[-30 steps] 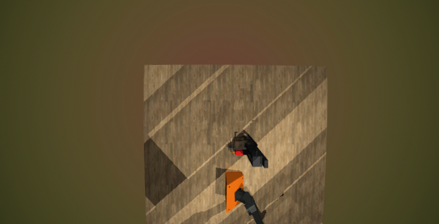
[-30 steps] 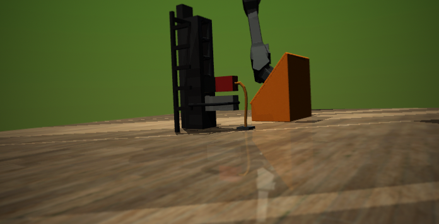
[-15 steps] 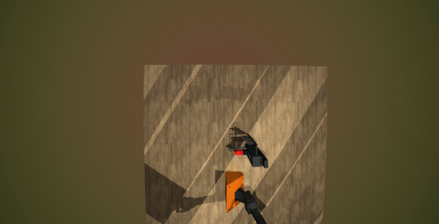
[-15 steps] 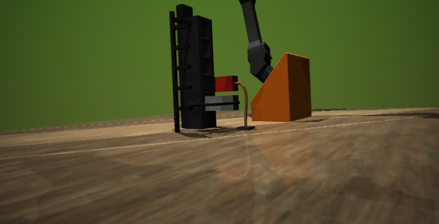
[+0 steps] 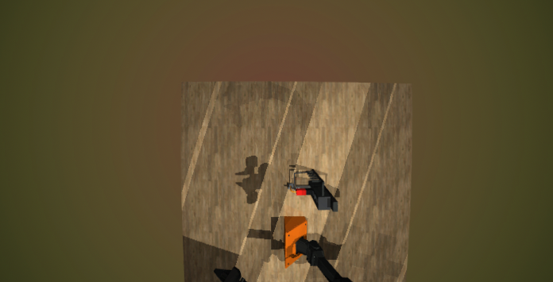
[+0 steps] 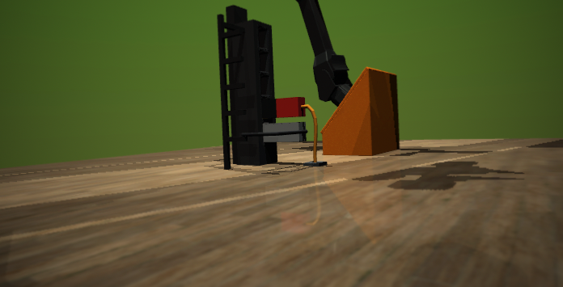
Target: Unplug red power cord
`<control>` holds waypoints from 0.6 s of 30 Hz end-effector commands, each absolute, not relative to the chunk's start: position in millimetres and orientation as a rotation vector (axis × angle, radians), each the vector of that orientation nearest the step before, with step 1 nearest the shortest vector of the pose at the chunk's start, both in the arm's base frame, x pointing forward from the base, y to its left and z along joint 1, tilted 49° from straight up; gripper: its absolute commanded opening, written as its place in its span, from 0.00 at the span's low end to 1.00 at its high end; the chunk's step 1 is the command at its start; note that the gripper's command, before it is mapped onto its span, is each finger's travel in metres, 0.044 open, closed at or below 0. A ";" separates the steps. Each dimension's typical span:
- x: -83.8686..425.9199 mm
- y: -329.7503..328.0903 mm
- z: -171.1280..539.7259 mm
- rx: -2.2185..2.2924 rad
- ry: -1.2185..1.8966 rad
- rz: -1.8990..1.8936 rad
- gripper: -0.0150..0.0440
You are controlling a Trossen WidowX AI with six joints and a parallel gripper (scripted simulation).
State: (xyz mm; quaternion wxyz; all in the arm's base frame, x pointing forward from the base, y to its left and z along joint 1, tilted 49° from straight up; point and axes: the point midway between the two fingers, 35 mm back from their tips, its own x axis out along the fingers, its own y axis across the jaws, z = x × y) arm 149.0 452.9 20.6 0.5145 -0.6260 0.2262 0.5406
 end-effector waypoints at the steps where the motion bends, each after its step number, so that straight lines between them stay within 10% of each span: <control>1: 193.6 406.1 6.5 -1.573 0.698 1.182 0.53; 18: 293.2 140.8 -14.3 -1.695 1.523 0.763 0.53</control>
